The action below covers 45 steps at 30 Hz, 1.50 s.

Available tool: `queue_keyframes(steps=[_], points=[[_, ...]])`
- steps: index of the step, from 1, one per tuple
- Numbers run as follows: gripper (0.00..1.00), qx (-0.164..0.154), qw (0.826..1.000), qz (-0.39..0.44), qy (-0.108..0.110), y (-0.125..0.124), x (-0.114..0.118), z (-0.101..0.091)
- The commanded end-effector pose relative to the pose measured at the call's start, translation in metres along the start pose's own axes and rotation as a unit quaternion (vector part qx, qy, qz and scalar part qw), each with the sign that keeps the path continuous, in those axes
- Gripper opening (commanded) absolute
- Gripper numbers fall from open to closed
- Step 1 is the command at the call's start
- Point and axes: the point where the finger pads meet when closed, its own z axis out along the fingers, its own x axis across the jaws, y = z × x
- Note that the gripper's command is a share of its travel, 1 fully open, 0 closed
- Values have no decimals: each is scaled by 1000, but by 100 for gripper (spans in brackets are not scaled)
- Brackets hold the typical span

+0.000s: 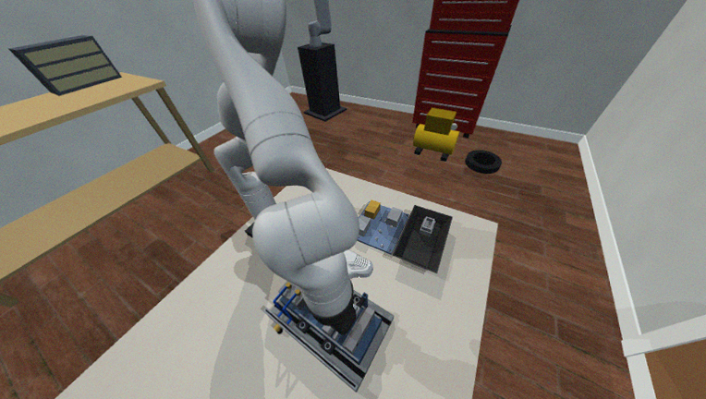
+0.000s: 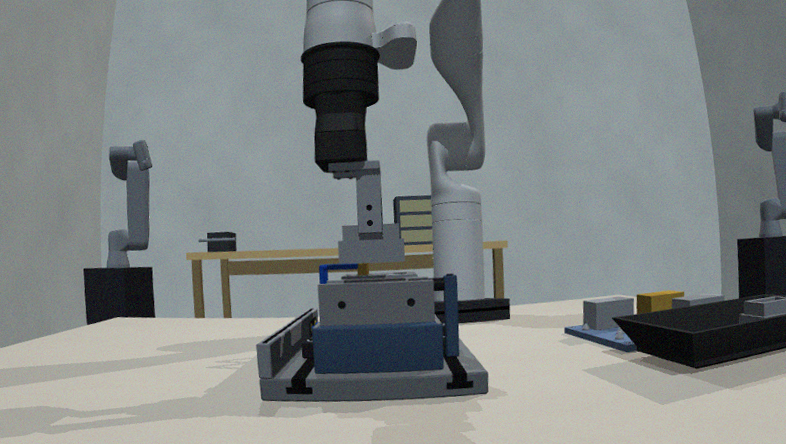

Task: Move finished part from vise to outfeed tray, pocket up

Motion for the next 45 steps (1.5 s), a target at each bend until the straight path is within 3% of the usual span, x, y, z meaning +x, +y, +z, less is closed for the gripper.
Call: queue_keyframes(steps=[1, 27, 35, 45], points=[[0, -1, 1000, -1, 4, 0, 2, -4], [0, -1, 1000, -2, 4, -9, 7, -14], [0, -1, 1000, -7, 5, -34, 20, -15], [0, -2, 1000, -21, 6, -118, 50, -16]])
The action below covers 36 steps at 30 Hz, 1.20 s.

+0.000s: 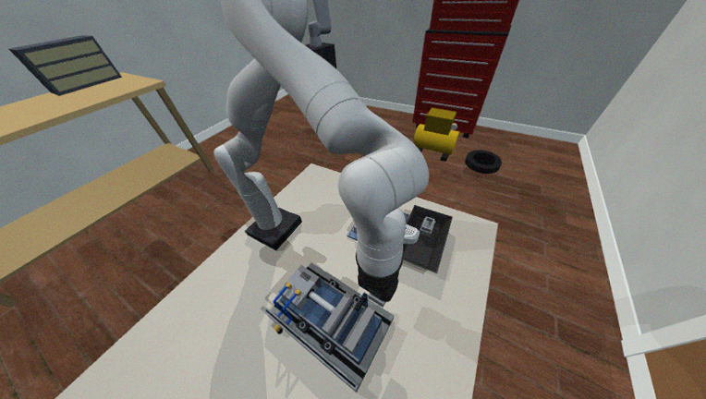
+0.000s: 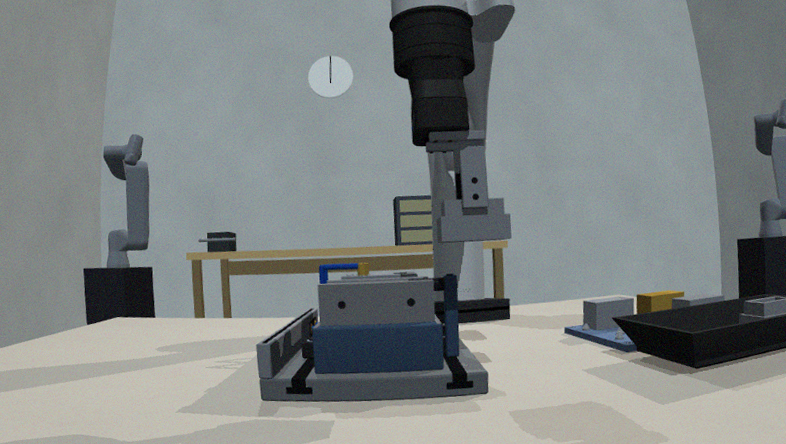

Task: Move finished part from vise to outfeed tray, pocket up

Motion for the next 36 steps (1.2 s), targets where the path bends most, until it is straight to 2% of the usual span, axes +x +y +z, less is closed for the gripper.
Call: queue_keyframes(steps=[1, 5, 7, 15, 21, 29, 36], points=[[0, -1, 1000, -21, 1, -38, 11, 0], [0, -1, 1000, -28, 1, -81, 19, 0], [0, -1, 1000, -28, 1, -81, 19, 0], [0, -1, 999, -41, 0, -161, 25, 1], [0, -1, 999, -48, 0, -203, 23, 2], [0, 0, 999, -51, -1, -223, 21, 2], [0, 0, 999, -52, -1, -226, 21, 3]])
